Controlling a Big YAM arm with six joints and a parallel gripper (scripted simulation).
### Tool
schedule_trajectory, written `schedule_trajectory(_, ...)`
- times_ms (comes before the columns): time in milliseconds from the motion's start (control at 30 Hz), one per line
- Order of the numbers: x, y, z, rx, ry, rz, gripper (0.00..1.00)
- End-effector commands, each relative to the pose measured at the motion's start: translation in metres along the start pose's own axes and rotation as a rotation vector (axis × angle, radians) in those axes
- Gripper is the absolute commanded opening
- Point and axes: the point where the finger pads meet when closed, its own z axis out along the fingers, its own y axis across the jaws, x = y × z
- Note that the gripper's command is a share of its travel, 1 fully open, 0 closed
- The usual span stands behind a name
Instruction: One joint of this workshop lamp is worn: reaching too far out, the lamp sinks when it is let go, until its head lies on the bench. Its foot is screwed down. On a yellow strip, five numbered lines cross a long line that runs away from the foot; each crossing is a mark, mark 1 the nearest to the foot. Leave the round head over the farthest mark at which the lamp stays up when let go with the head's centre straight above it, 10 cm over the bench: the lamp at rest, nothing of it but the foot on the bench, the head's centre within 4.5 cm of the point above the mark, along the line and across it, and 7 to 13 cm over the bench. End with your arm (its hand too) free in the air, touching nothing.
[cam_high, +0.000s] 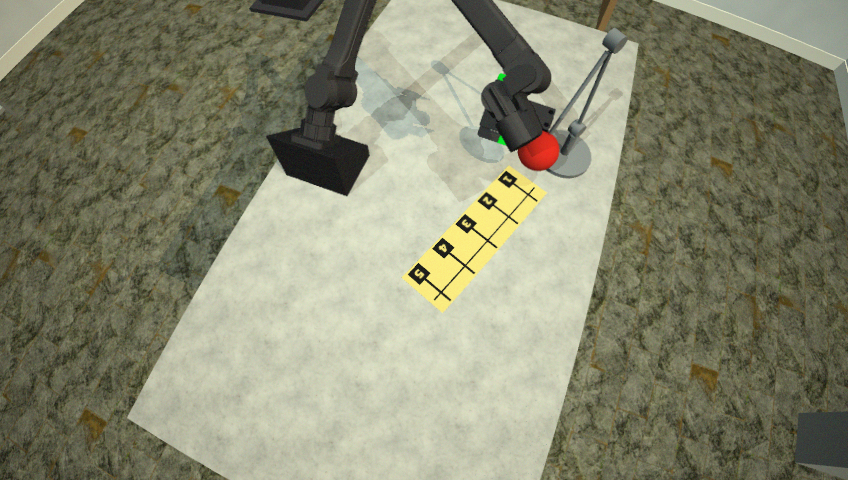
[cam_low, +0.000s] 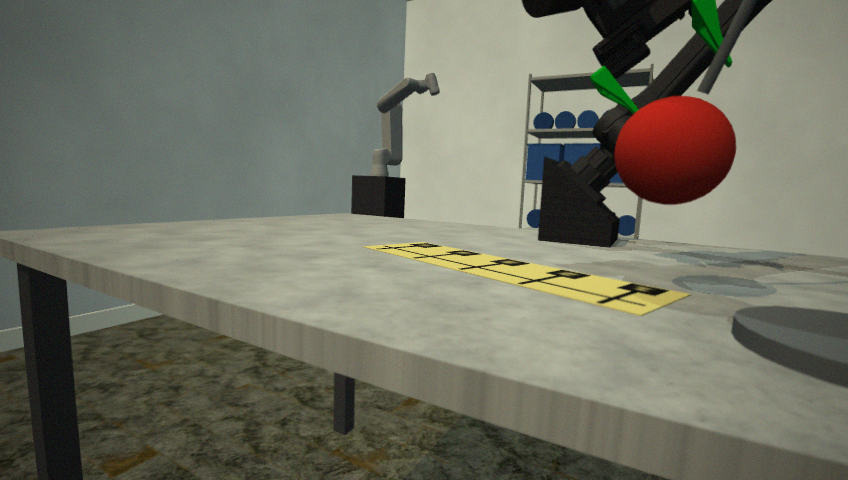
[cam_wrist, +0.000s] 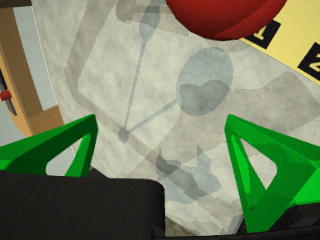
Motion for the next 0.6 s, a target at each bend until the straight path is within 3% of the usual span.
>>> schedule_trajectory(0,-0.004,0.0025,-0.0066,-0.013,-0.007,0.035,1.0)
schedule_trajectory(567,-0.0042,0.0026,-0.0067,-0.015,-0.008,0.073,1.0)
